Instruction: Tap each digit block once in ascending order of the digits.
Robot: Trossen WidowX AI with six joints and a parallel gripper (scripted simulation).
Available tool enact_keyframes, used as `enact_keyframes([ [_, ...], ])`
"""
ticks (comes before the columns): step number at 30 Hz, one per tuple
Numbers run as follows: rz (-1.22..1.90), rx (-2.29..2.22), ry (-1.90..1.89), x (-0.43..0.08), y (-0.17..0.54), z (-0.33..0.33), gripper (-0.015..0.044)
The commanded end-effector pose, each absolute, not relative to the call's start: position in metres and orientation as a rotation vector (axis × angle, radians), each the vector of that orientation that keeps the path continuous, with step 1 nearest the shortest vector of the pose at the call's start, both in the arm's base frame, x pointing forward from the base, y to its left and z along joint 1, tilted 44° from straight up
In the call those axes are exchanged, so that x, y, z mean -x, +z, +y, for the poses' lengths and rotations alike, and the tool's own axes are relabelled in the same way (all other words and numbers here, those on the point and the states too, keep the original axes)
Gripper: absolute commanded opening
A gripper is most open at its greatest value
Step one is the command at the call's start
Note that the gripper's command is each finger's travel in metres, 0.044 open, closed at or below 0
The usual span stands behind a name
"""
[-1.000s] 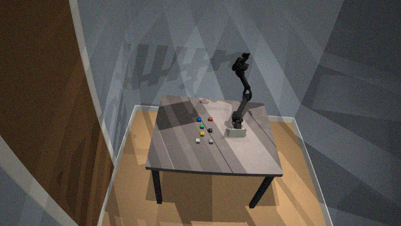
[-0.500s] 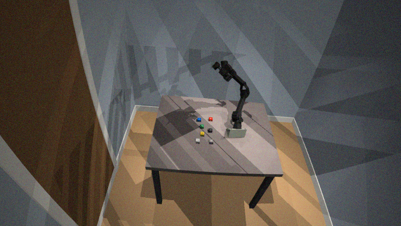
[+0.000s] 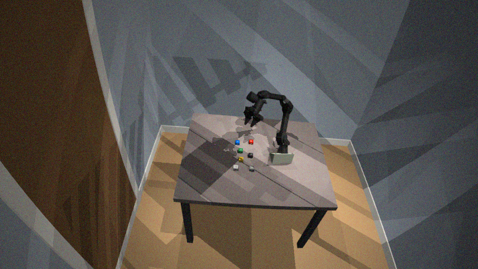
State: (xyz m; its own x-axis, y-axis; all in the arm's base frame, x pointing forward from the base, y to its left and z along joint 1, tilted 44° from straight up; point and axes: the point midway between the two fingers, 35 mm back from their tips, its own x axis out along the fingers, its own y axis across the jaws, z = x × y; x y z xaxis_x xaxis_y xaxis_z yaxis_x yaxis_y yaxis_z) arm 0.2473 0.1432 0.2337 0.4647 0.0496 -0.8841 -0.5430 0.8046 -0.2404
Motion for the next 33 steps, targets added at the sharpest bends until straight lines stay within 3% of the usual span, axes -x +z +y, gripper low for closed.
enact_keyframes([
  [1, 1.262, 0.606, -0.141, -0.236, 0.197, 0.068, 0.04],
  [5, 1.289, 0.704, -0.449, -0.227, 0.195, 0.027, 0.04],
  [33, 1.291, 0.703, -0.449, -0.227, 0.194, 0.029, 0.04],
])
